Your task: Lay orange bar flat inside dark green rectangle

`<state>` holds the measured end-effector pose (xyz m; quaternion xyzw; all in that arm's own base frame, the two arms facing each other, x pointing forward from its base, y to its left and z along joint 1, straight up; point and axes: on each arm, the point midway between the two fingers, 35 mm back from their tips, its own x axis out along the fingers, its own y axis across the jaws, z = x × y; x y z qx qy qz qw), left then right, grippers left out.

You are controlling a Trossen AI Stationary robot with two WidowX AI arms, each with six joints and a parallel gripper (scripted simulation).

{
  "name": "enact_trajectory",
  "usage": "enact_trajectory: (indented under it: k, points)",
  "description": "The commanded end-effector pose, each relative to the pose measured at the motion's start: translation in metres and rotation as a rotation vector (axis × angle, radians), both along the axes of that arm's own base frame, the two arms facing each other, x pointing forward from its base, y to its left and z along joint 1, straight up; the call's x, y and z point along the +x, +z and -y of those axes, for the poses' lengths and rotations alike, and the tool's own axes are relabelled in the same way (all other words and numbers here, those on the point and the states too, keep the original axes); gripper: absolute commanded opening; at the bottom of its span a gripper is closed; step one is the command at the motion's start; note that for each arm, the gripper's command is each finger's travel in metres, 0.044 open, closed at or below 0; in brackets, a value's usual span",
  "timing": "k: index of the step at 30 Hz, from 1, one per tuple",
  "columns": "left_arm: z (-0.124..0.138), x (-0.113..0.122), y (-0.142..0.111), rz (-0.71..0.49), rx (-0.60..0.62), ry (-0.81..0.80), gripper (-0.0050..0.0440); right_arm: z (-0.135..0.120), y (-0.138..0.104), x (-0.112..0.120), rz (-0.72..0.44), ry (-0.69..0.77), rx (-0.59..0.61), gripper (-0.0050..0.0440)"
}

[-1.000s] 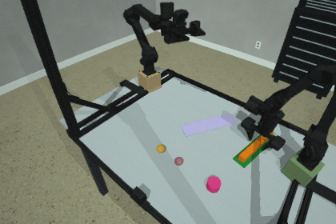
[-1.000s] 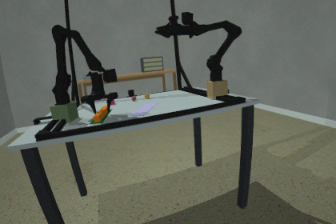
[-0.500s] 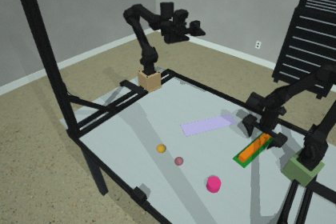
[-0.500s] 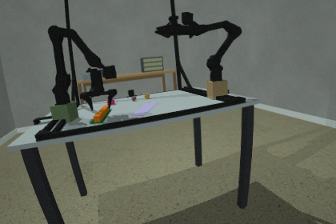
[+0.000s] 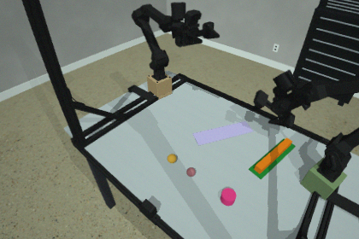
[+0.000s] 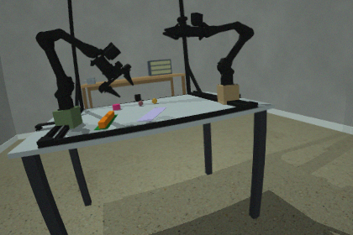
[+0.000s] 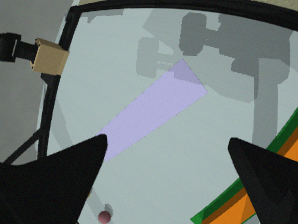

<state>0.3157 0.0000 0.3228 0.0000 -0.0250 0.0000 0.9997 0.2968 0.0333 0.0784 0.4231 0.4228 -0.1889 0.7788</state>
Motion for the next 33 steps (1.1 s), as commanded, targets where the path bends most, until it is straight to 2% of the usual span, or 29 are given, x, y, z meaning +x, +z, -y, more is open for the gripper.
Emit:
enact_trajectory:
  k: [1, 3, 8, 13, 16, 18, 20, 33]
  points:
    - [0.000, 0.000, 0.000, 0.000, 0.000, 0.000, 0.0440, 0.003, 0.021, 0.011, 0.109, 0.066, -0.051, 0.0440]
    - [0.000, 0.000, 0.000, 0.000, 0.000, 0.000, 0.0440, 0.007, 0.055, 0.025, 0.283, 0.183, -0.170, 0.0440]
    - [0.000, 0.000, 0.000, 0.000, 0.000, 0.000, 0.0440, 0.017, 0.131, 0.038, 0.565, 0.291, -0.386, 0.0440]
    - [0.000, 0.000, 0.000, 0.000, 0.000, 0.000, 0.0440, 0.027, 0.202, 0.031, 0.818, 0.358, -0.673, 0.0440]
    - [0.000, 0.000, 0.000, 0.000, 0.000, 0.000, 0.0440, 0.032, 0.236, 0.022, 0.931, 0.386, -0.876, 0.0440]
    - [0.000, 0.000, 0.000, 0.000, 0.000, 0.000, 0.0440, 0.032, 0.236, 0.022, 0.931, 0.386, -0.876, 0.0440]
    - [0.000, 0.000, 0.000, 0.000, 0.000, 0.000, 0.0440, 0.033, 0.244, 0.019, 0.960, 0.387, -0.928, 0.0440]
    - [0.000, 0.000, 0.000, 0.000, 0.000, 0.000, 0.0440, 0.033, 0.244, 0.019, 0.960, 0.387, -0.928, 0.0440]
